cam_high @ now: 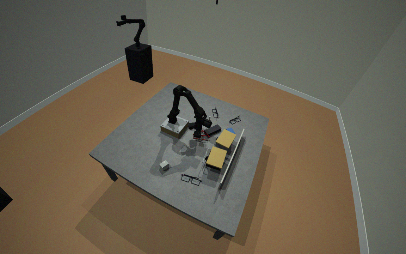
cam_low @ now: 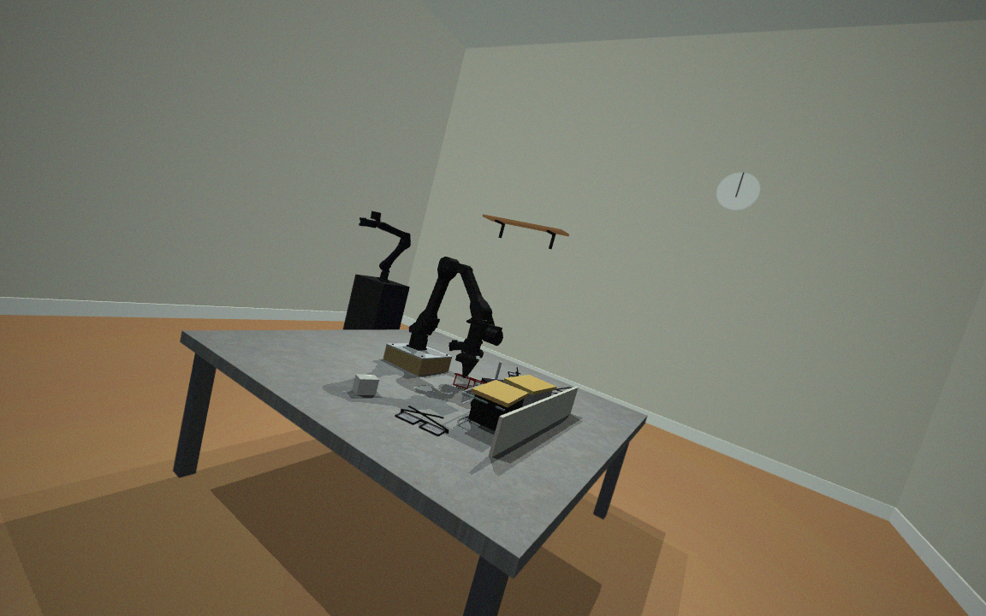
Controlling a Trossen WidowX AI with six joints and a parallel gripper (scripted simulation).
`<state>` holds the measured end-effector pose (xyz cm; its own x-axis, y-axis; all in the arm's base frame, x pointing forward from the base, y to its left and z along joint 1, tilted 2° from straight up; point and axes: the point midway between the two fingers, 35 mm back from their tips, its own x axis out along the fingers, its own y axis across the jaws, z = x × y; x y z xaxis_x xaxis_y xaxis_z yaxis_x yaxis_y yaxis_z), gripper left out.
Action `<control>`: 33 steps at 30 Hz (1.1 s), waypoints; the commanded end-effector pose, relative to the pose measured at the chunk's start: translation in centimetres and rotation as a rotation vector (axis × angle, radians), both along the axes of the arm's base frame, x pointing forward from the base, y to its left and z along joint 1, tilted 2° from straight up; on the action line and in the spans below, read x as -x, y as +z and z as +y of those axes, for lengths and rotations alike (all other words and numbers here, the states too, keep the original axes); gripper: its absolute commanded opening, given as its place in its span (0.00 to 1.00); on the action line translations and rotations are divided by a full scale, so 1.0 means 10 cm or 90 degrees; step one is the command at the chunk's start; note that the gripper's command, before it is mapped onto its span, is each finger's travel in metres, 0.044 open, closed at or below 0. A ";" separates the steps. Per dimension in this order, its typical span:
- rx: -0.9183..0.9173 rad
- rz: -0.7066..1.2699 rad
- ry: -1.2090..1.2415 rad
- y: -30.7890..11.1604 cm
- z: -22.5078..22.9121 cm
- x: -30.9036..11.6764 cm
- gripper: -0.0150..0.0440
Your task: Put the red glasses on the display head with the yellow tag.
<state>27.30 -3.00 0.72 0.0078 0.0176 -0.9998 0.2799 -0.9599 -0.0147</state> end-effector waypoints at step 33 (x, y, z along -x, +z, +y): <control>-0.001 0.008 0.005 -0.22 0.02 0.04 0.34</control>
